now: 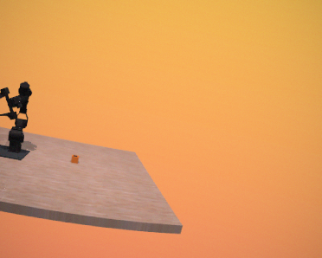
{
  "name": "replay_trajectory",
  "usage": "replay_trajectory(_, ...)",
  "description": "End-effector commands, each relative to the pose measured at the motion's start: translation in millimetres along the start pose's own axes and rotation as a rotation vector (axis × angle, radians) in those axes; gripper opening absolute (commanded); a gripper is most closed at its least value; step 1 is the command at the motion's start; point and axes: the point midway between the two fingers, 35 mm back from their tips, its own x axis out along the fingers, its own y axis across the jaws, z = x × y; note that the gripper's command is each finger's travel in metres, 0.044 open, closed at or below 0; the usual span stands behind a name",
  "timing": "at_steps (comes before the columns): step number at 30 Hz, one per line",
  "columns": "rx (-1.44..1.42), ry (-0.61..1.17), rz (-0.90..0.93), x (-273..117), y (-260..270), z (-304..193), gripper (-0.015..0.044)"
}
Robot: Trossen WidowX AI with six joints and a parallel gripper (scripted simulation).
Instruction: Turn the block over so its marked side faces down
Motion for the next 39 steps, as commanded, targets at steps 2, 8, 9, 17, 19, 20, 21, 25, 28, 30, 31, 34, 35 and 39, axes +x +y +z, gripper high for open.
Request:
replay_trajectory(2, -0.008, -0.023, 0.024, 1.4, -0.8, 7.2, 0.0440)
replay_trajectory(8, -0.089, -0.208, 0.248, 5.6, 2.3, 75.5, 0.0440)
replay_trajectory(9, -0.104, -0.236, 0.287, 4.6, 4.7, 87.6, 0.0440)
replay_trajectory(17, -0.228, -0.393, 0.566, -20.1, 39.6, 183.6, 0.0440)
replay_trajectory(19, -0.265, -0.420, 0.633, -31.9, 54.0, 205.3, 0.0440)
replay_trajectory(20, -0.284, -0.432, 0.666, -38.6, 62.0, 215.6, 0.0440)
replay_trajectory(21, -0.301, -0.443, 0.704, -46.7, 70.9, 225.2, 0.0440)
replay_trajectory(25, -0.377, -0.472, 0.855, -86.0, 112.0, 257.7, 0.0440)
replay_trajectory(28, -0.441, -0.476, 0.958, -119.9, 146.2, 272.7, 0.0440)
replay_trajectory(30, -0.493, -0.462, 1.014, -142.1, 168.4, 277.7, 0.0440)
replay_trajectory(31, -0.520, -0.453, 1.040, -153.6, 179.9, 278.9, 0.0440)
replay_trajectory(34, -0.604, -0.418, 1.110, -189.0, 215.7, 276.9, 0.0440)
replay_trajectory(35, -0.633, -0.404, 1.130, -200.9, 227.9, 274.4, 0.0440)
replay_trajectory(39, -0.743, -0.342, 1.190, -244.9, 274.2, 256.1, 0.0440)
